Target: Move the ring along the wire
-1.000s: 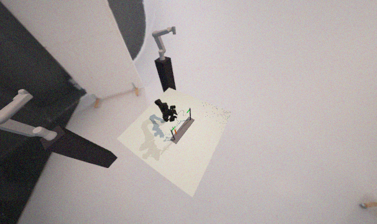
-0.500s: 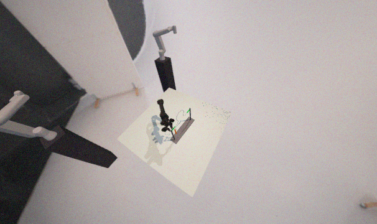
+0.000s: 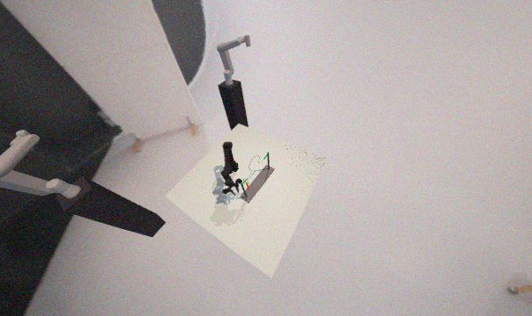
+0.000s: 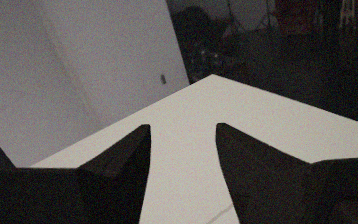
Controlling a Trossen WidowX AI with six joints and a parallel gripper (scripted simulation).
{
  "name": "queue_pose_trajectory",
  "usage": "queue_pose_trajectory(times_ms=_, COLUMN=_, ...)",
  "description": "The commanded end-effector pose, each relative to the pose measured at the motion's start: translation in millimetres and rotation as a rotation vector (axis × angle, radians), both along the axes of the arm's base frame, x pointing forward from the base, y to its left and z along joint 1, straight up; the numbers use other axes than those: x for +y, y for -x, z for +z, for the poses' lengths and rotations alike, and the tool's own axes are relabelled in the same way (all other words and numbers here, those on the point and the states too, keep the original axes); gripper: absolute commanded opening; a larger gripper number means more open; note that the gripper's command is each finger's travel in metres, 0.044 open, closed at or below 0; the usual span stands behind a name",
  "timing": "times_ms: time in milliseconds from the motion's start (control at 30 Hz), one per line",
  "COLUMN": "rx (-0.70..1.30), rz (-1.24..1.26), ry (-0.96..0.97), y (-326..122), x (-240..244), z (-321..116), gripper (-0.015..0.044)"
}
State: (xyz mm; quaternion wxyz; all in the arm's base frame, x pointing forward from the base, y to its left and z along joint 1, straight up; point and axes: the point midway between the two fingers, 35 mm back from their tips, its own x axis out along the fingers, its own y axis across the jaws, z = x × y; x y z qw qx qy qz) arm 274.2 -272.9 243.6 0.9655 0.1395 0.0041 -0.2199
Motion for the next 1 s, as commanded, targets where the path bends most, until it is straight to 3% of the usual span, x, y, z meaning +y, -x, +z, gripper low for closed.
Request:
queue_pose_trajectory(times_ms=0, rx=0.051, rz=0.071, ry=0.037, y=11.2, x=7.9, z=-44.5, gripper=0.0160)
queue_pose_trajectory(times_ms=500, rx=0.105, rz=0.346, ry=0.220, y=67.8, x=94.8, z=-147.9, gripper=0.0160)
queue_pose_trajectory(times_ms=633, rx=0.096, rz=0.402, ry=0.263, y=80.4, x=122.7, z=-157.5, gripper=0.0160)
queue_pose_trajectory(times_ms=967, rx=0.084, rz=0.397, ry=0.276, y=66.9, x=120.7, z=-147.0, gripper=0.0160)
